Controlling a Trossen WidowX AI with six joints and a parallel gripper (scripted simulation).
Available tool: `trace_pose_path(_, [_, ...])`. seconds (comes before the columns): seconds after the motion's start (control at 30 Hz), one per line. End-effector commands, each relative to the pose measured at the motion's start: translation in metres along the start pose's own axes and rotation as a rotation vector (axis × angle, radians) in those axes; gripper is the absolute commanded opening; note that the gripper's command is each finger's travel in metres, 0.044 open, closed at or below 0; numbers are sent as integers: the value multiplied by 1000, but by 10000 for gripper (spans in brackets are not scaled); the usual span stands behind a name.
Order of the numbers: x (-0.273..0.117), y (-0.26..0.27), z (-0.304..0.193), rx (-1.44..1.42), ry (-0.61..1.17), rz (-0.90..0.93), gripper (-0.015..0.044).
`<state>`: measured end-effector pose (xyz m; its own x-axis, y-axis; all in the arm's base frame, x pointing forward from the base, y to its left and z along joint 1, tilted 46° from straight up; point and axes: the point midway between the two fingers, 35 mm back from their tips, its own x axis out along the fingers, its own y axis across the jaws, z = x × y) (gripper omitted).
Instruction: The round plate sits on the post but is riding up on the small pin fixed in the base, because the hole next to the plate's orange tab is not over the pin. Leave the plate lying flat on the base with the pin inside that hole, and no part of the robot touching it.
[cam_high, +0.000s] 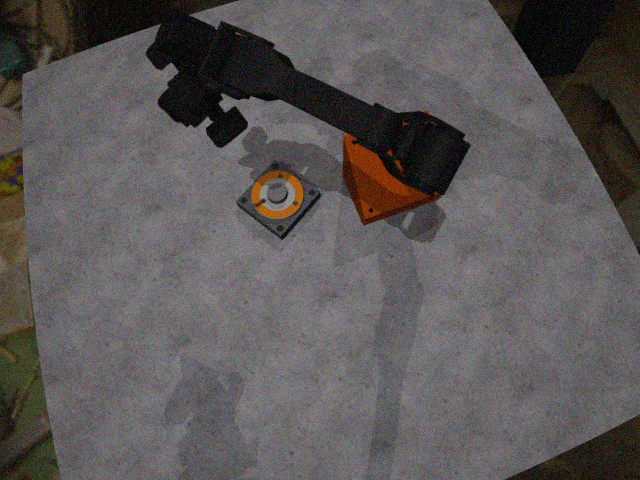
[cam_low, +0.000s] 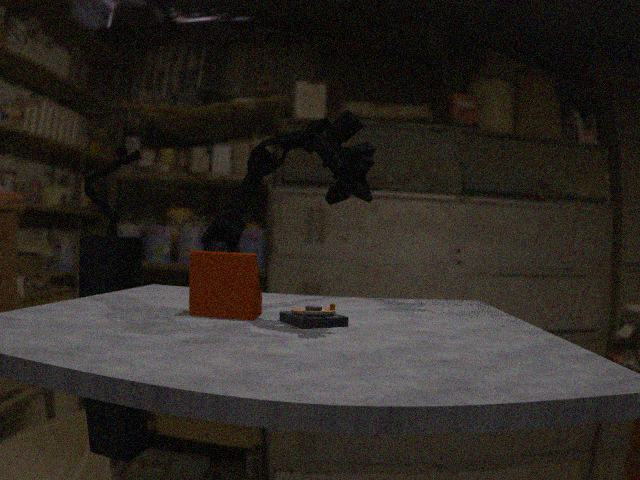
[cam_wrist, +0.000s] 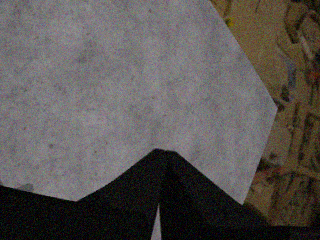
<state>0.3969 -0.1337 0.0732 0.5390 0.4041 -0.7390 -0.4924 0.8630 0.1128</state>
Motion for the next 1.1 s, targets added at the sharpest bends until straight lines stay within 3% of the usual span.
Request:
trace_pose_path(0.0, [31, 45, -10, 136, 79, 150, 0])
trace_pose_path(0.2, [74, 151, -35, 415, 350, 418, 0])
trace_pose_path(0.37, [81, 202, -53, 547, 529, 508, 0])
trace_pose_path(0.67, [84, 203, -54, 554, 541, 512, 0])
trace_pose_path(1.07, [119, 230, -70, 555, 540, 514, 0])
